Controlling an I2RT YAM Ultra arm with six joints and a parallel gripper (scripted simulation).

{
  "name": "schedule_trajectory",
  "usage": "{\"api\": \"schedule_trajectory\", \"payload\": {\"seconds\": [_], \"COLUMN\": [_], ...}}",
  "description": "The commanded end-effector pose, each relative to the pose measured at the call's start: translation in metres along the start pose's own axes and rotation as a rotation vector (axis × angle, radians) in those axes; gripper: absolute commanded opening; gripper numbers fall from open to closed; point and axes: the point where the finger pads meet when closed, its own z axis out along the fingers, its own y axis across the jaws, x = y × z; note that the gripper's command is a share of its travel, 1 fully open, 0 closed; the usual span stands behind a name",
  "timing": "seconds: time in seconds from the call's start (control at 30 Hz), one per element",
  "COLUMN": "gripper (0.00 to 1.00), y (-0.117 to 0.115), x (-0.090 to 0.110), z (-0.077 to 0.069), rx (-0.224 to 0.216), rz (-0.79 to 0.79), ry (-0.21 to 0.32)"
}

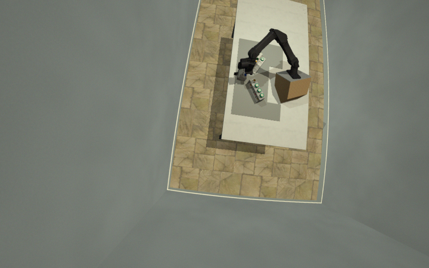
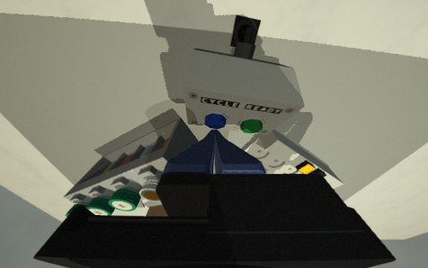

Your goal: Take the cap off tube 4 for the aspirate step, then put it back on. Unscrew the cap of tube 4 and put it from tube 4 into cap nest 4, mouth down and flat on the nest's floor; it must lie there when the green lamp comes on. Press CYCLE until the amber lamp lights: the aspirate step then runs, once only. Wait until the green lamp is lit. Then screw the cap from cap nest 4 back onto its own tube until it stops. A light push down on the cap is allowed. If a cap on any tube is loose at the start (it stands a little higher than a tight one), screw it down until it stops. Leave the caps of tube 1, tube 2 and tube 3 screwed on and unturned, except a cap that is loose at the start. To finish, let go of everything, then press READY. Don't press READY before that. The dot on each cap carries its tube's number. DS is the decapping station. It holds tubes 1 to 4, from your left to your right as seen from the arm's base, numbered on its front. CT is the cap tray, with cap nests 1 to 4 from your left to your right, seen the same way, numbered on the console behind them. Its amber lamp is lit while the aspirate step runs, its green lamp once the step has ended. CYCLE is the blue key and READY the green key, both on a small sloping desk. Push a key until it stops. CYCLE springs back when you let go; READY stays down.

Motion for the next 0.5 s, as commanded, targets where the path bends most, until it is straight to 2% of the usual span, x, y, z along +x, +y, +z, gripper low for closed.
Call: {"api": "schedule_trajectory", "payload": {"seconds": [0.0, 0.17, 0.2, 0.23, 0.33, 0.47], "gripper": [0.0, 0.0, 0.0, 1.0, 1.0, 1.0], "y": [-0.002, -0.002, 0.002, -0.008, -0.032, -0.045], "x": [-0.013, -0.013, -0.005, 0.0, 0.013, 0.021], "z": [-0.029, -0.031, -0.019, -0.019, -0.014, -0.013], "rx": [-0.003, -0.003, -0.001, 0.001, -0.002, -0.006], "rz": [0.022, 0.022, 0.005, 0.102, 0.358, 0.522], "ry": [-0.046, -0.046, -0.02, -0.026, -0.02, -0.022]}}
